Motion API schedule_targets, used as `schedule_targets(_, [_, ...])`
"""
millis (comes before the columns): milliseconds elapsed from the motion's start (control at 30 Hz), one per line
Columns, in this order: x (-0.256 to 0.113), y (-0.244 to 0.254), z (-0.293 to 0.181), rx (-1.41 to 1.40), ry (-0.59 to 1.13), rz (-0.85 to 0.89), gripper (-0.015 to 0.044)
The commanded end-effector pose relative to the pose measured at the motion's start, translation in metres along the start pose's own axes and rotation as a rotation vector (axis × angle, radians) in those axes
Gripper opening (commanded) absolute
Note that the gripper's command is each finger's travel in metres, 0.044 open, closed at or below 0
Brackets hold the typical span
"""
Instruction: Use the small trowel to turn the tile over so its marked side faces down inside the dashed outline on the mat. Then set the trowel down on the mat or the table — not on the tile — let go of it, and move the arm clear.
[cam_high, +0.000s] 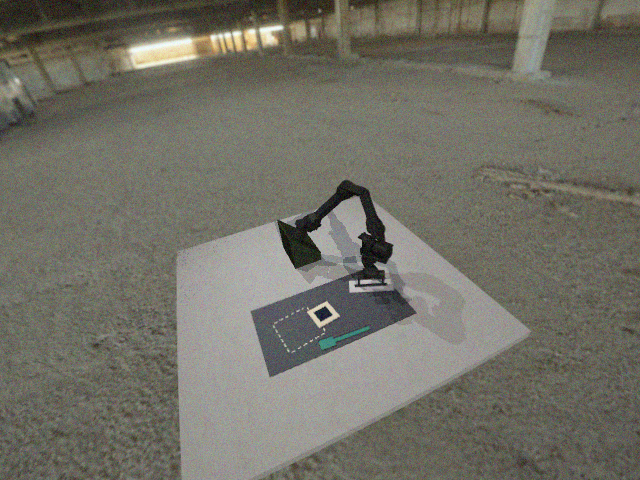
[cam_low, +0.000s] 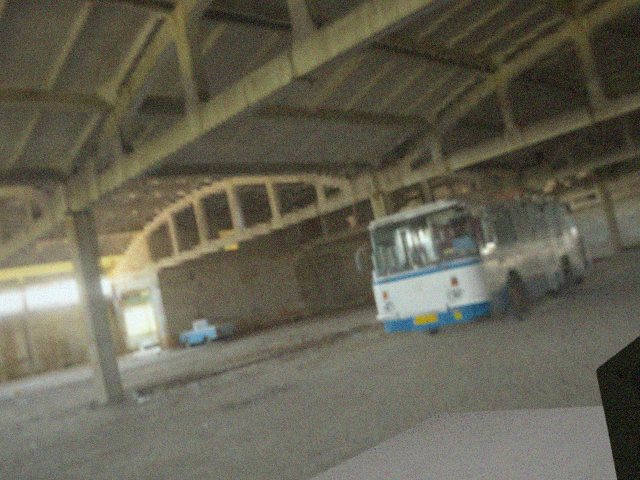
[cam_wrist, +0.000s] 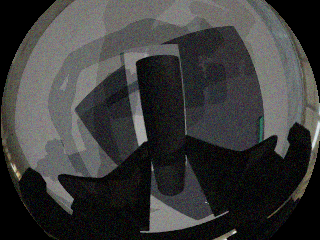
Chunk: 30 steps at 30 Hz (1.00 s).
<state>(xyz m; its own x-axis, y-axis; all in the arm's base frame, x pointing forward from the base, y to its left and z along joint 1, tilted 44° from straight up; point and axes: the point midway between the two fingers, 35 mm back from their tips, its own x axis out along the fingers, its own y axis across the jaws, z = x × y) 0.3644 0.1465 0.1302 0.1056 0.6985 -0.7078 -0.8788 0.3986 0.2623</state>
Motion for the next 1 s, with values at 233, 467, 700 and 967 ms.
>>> schedule_targets(233, [0.001, 0.0, 0.0, -0.022, 0.001, 0.0, 0.027])
schedule_targets(467, [0.001, 0.0, 0.0, -0.022, 0.001, 0.0, 0.027])
schedule_targets(700, [0.001, 0.0, 0.0, -0.022, 0.001, 0.0, 0.027])
schedule_targets(967, [-0.043, 0.003, -0.001, -0.021, 0.0, 0.0, 0.027])
